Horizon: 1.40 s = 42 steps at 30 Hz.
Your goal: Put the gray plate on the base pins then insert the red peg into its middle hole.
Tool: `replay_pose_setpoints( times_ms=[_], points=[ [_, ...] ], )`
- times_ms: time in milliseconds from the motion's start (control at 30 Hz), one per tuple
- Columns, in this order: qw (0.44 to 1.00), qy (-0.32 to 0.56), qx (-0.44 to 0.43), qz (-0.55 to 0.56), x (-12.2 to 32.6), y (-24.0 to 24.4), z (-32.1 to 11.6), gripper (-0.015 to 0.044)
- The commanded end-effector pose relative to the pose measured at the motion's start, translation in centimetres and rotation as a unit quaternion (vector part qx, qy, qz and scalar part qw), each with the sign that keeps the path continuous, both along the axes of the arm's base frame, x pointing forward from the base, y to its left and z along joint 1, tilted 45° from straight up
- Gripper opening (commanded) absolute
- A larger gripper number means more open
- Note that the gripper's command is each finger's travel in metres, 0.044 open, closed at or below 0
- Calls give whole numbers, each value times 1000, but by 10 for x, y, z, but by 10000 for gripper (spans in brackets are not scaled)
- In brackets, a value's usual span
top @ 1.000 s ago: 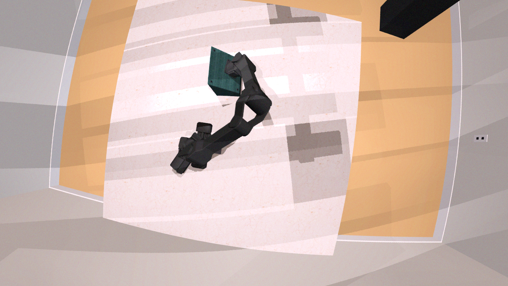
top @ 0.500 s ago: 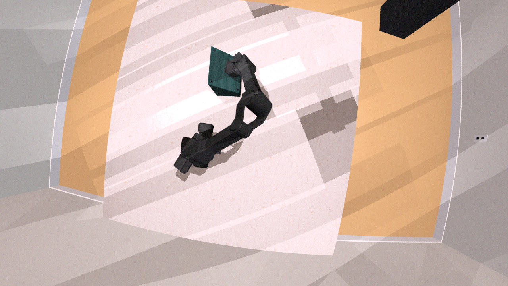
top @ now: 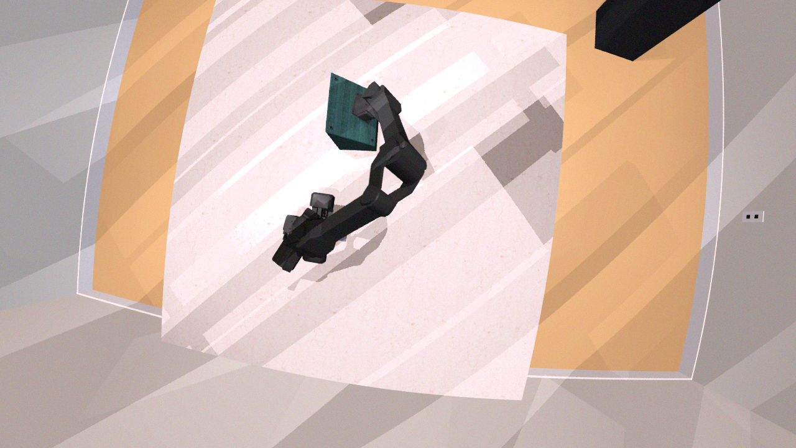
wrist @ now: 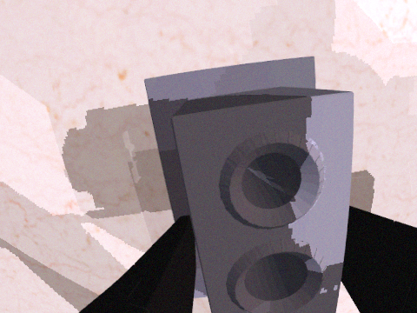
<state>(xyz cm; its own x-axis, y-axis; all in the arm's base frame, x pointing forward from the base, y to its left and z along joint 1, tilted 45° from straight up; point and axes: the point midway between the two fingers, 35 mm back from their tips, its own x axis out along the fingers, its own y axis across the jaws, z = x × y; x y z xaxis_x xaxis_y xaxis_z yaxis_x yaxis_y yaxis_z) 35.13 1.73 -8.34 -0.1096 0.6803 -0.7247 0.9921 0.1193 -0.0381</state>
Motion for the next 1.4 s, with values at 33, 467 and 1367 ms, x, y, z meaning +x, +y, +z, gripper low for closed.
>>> replay_pose_setpoints(
  times_ms=[33, 467, 1367],
  points=[
    [1000, -1, 0, 0, 0, -1, 1, 341],
    [1000, 1, -2, -2, 14, -53, 52, 440],
    [973, -153, 30, 168, -111, 31, 214, 440]
  ],
)
